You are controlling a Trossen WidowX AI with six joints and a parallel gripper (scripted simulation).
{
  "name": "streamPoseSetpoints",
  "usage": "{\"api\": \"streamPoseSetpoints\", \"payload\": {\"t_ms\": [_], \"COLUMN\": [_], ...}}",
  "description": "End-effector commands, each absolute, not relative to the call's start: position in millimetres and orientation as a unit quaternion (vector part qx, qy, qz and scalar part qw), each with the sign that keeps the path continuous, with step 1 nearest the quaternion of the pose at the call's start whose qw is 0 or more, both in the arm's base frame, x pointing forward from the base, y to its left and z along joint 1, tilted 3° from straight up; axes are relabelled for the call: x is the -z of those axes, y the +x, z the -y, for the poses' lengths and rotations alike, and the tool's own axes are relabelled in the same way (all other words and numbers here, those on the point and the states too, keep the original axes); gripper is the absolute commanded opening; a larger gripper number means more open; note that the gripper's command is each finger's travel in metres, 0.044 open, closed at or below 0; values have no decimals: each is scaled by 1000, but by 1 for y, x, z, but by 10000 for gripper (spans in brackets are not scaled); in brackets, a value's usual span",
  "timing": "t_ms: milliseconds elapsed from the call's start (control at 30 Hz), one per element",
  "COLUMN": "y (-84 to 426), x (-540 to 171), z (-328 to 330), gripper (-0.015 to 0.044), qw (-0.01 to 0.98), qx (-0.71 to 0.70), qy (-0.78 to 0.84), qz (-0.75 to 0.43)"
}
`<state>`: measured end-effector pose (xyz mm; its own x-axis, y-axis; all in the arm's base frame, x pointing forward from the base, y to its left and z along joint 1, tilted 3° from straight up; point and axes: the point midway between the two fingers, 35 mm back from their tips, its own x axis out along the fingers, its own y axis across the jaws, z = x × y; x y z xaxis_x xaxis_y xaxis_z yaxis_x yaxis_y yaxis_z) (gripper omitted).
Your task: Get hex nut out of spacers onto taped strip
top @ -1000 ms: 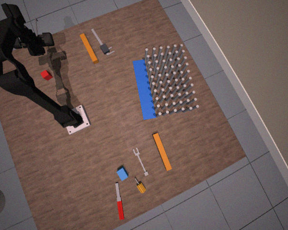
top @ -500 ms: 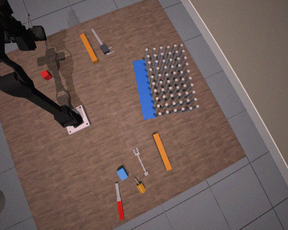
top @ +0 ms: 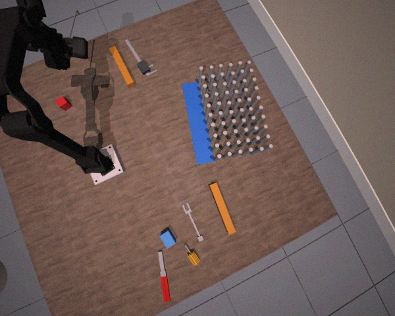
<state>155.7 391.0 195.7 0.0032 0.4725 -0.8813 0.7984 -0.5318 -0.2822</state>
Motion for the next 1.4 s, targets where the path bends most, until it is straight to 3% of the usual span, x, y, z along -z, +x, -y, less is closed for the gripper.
{"api": "streamPoseSetpoints", "payload": {"t_ms": [0, 600, 1367], "y": [178, 254, 283], "x": [-202, -208, -199], "z": [-371, -257, -104], "gripper": [0, 0, 0], "qw": [125, 11, -134], "qx": [536, 540, 505], "qy": [717, 803, 852], "qz": [-428, -251, -16]}}
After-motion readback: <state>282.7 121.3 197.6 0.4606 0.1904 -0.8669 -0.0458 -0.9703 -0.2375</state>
